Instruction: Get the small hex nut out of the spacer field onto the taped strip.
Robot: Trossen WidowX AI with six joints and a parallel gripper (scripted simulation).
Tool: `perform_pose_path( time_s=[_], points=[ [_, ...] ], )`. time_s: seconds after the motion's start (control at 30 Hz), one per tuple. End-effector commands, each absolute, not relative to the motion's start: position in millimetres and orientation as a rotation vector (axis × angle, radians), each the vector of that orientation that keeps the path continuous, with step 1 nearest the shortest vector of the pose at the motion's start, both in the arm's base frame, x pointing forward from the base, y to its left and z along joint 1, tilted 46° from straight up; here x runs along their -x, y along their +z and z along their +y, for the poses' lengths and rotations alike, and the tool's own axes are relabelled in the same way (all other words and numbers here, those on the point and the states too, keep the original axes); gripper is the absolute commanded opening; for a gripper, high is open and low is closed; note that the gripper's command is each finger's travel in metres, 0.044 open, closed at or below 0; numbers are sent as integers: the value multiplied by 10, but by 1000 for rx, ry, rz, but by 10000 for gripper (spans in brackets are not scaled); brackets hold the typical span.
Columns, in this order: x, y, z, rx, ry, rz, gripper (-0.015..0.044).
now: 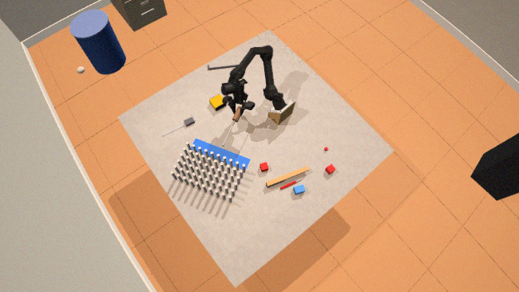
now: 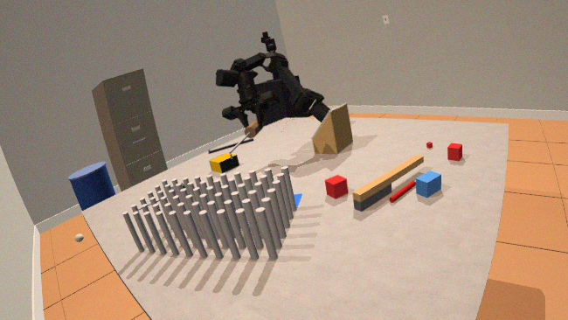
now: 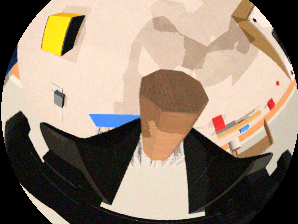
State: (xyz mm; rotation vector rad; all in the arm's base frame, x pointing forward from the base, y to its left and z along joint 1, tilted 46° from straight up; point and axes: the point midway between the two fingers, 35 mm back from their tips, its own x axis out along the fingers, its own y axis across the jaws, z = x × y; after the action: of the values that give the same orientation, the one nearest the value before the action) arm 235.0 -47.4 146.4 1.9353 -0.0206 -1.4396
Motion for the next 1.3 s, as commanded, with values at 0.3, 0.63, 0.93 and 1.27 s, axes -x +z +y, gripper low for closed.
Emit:
perform_pose_path(
  time_s=[0.3,0.63,0.93,1.27],
  points=[
    [-2237,1528,-776,-2020,-1536,-31,0],
    [-2110,1575,-1004,-2092,-1600,-44,0],
    [-1976,1619,-1187,-2163,-1642,-56,0],
    [-1814,1681,-1367,-2250,-1666,-81,0]
  ],
)
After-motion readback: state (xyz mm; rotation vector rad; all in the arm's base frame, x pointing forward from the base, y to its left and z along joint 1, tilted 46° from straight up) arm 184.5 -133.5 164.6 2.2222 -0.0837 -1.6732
